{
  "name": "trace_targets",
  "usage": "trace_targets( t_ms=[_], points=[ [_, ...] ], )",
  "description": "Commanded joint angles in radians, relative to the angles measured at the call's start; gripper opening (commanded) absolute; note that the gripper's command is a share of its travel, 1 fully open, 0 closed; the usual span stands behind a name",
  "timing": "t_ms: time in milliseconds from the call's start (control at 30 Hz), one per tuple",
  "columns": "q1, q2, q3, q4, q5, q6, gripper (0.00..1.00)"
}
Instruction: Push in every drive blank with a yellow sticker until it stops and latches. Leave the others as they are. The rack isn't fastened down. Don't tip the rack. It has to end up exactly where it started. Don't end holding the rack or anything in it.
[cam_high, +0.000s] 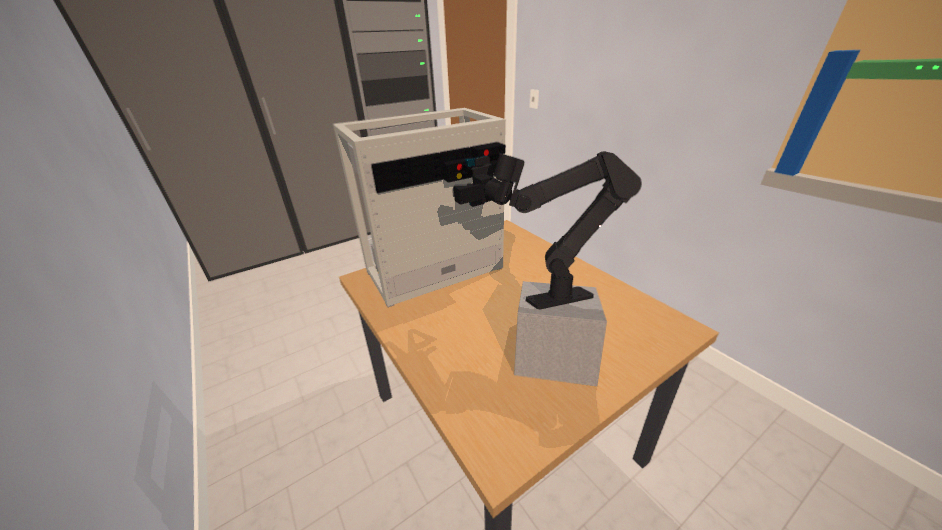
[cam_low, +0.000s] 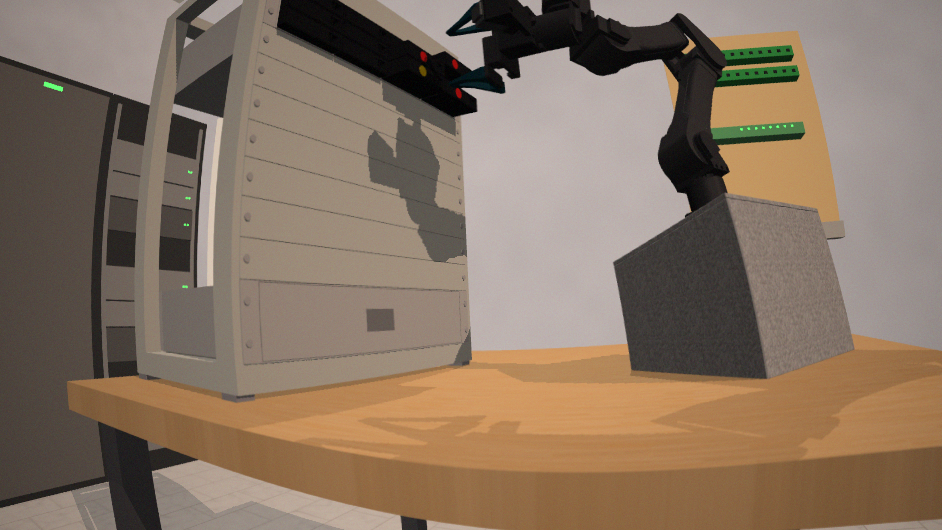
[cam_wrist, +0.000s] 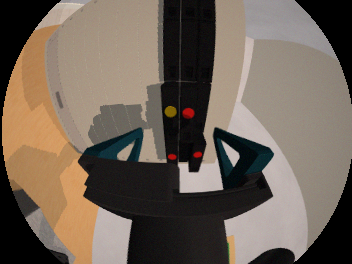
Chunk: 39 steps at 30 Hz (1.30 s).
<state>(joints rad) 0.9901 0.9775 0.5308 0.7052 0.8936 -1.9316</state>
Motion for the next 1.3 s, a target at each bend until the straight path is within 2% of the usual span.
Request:
trace_targets(
  t_ms=[0, 867, 1133, 1267],
  points=[
    [-0.005, -0.002, 0.024, -0.002, -0.011, 0.011, 1.00],
    [-0.005, -0.003, 0.024, -0.003, -0.011, 0.011, 1.00],
    [-0.030, -0.049, 0.005, -0.038, -0.029, 0.017, 1.00],
    [-0.077, -0.111, -0.010, -0.106, -0.071, 0.032, 1.00]
  ],
)
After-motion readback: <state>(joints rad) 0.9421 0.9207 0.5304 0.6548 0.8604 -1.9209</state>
